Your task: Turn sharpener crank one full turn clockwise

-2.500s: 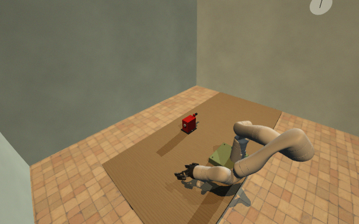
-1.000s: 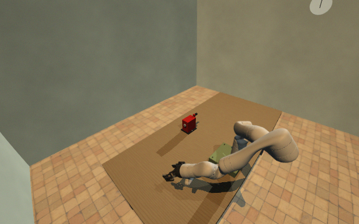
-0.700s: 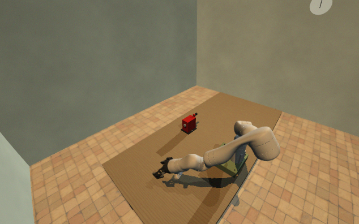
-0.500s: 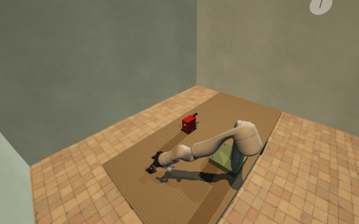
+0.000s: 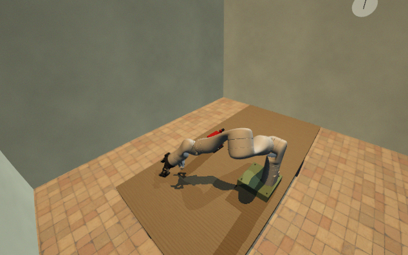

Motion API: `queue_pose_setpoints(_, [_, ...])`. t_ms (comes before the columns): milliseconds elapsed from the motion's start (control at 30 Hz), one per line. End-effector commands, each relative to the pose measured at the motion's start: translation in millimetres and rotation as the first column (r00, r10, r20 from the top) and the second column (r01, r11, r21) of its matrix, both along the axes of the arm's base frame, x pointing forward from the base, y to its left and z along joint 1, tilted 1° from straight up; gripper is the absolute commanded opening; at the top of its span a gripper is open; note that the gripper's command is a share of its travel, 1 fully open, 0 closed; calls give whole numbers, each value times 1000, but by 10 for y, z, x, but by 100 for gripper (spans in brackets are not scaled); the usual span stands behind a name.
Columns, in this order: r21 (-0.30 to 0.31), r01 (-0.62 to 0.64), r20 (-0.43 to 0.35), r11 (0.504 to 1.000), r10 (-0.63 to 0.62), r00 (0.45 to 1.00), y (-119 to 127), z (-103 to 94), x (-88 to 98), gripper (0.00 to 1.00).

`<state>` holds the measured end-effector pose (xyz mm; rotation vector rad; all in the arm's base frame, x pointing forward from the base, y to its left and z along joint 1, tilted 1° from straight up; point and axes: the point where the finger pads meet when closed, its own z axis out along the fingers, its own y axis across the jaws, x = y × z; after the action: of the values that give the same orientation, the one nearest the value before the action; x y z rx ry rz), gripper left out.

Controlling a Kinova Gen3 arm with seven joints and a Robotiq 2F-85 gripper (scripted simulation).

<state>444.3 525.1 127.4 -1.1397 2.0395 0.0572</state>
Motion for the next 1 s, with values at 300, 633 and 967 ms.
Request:
queue_pose_setpoints(300, [-175, -139, -20, 975, 138, 990, -898, 83, 1193, 100])
queue_pose_setpoints(633, [-366, -318, -133, 875, 289, 948, -2298, 108, 1820, 100])
queue_pose_setpoints(967, [-445, -433, -262, 784, 348, 900, -3612, 153, 2000, 100])
